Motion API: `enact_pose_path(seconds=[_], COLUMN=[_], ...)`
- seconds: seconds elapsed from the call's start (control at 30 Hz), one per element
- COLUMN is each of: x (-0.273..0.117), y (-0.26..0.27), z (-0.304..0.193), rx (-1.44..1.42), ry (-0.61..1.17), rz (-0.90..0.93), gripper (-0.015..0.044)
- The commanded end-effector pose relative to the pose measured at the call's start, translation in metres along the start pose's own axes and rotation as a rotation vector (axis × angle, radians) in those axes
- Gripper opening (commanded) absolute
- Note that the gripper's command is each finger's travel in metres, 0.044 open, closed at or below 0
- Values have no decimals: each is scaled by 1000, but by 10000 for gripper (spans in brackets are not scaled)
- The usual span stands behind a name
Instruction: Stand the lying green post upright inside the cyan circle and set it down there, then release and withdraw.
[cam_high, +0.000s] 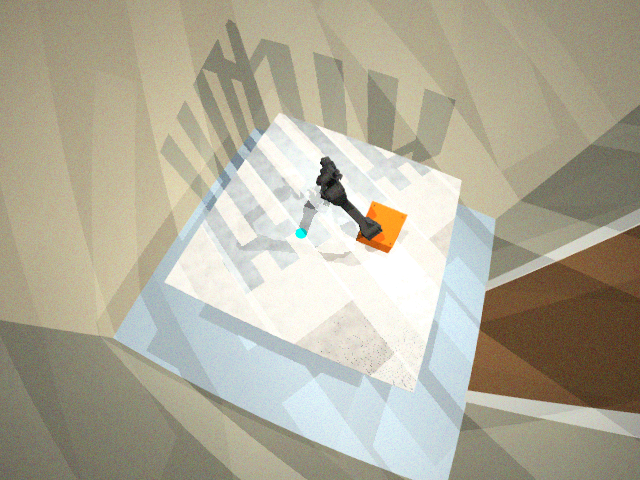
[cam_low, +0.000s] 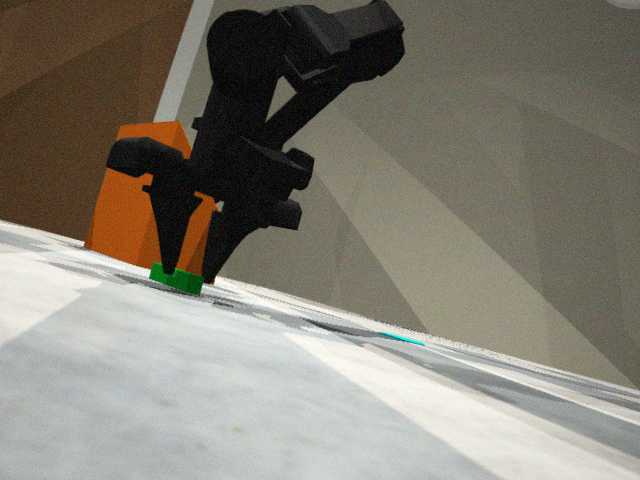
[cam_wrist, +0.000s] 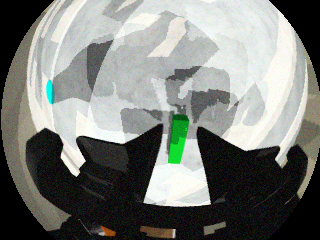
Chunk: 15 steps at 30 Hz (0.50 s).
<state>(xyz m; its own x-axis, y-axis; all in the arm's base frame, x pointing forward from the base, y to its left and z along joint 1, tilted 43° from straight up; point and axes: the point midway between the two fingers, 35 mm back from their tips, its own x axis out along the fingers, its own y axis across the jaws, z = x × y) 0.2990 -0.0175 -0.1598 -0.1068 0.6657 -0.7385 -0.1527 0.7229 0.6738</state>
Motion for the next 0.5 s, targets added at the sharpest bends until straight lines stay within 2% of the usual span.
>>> enact_pose_path(seconds=[0.0, 0.1, 0.47], x=[4, 4, -13], y=[1, 1, -1], z=[0, 0, 3], rx=[2, 2, 2], ry=[-4, -4, -4], rz=[2, 2, -1], gripper=[101, 23, 23])
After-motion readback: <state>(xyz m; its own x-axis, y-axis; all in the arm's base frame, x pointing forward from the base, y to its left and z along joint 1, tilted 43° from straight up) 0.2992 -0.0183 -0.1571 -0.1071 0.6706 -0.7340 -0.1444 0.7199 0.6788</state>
